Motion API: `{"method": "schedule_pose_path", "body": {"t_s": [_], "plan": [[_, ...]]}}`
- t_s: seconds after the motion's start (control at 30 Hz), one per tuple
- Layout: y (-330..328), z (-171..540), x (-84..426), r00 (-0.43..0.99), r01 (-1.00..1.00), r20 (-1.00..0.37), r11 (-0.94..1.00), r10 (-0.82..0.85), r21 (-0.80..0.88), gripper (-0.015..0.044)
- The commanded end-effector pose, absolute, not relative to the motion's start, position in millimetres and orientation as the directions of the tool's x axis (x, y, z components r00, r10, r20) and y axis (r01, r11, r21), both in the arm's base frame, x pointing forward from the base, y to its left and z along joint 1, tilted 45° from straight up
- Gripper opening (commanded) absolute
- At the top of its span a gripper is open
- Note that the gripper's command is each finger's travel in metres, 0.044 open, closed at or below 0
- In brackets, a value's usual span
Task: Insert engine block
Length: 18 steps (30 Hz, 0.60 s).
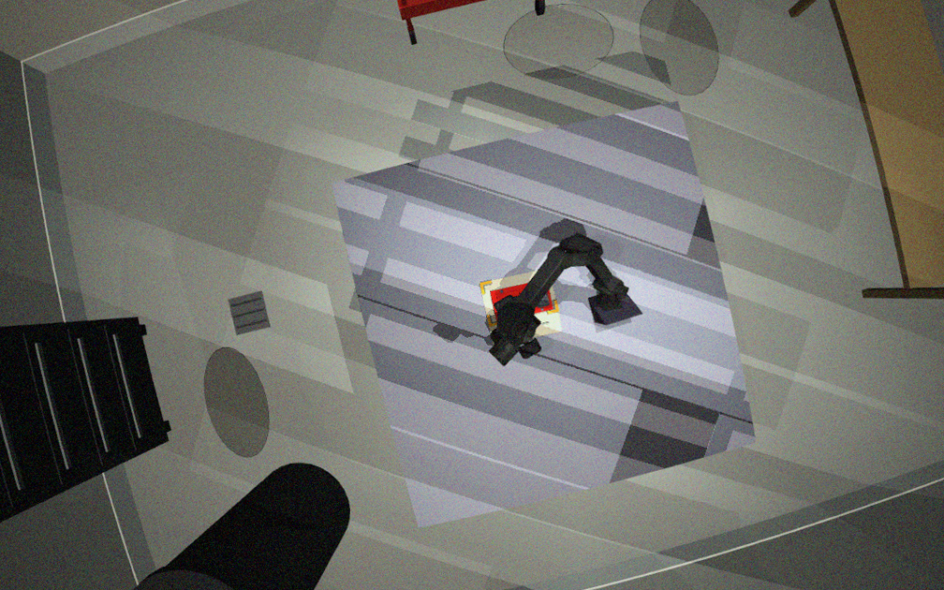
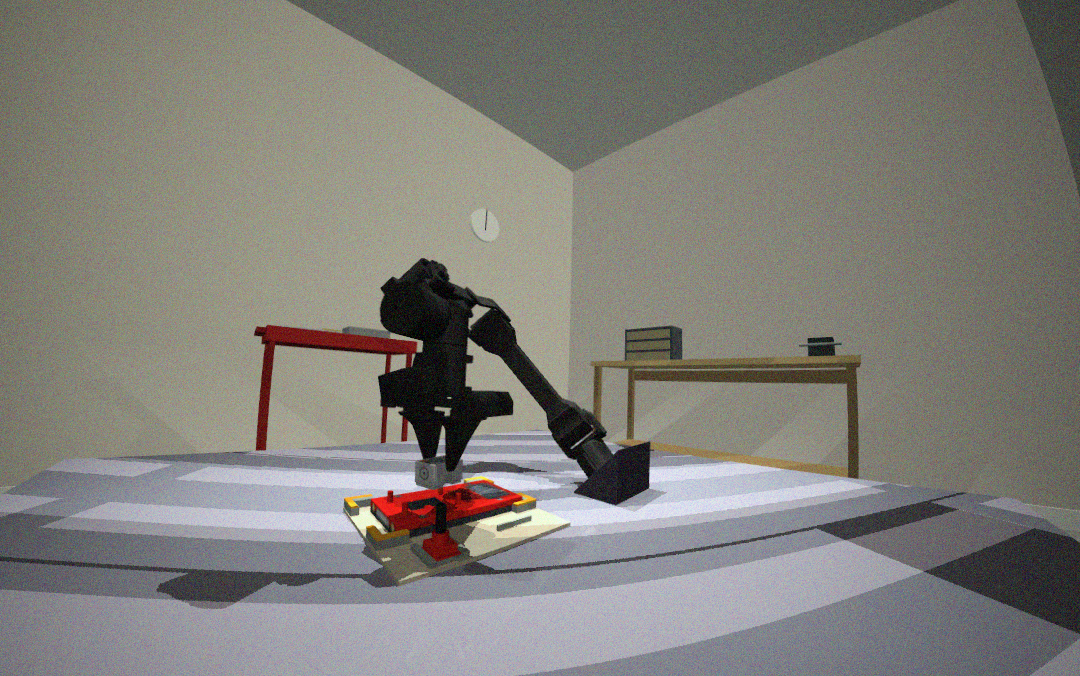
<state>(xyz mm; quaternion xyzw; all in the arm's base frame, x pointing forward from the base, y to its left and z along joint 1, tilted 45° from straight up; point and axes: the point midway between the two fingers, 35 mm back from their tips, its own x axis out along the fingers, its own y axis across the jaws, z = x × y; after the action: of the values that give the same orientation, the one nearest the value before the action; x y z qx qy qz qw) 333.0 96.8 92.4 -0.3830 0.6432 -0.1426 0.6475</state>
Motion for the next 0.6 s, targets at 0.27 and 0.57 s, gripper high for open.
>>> {"method": "schedule_pose_path", "body": {"t_s": [0.27,0.57], "plan": [[61,106,333,0.131,-0.159,-0.715,0.697,-0.687,-0.699,0.0000],[34,116,329,0.128,-0.042,-0.706,0.708,-0.696,-0.705,0.0000]]}}
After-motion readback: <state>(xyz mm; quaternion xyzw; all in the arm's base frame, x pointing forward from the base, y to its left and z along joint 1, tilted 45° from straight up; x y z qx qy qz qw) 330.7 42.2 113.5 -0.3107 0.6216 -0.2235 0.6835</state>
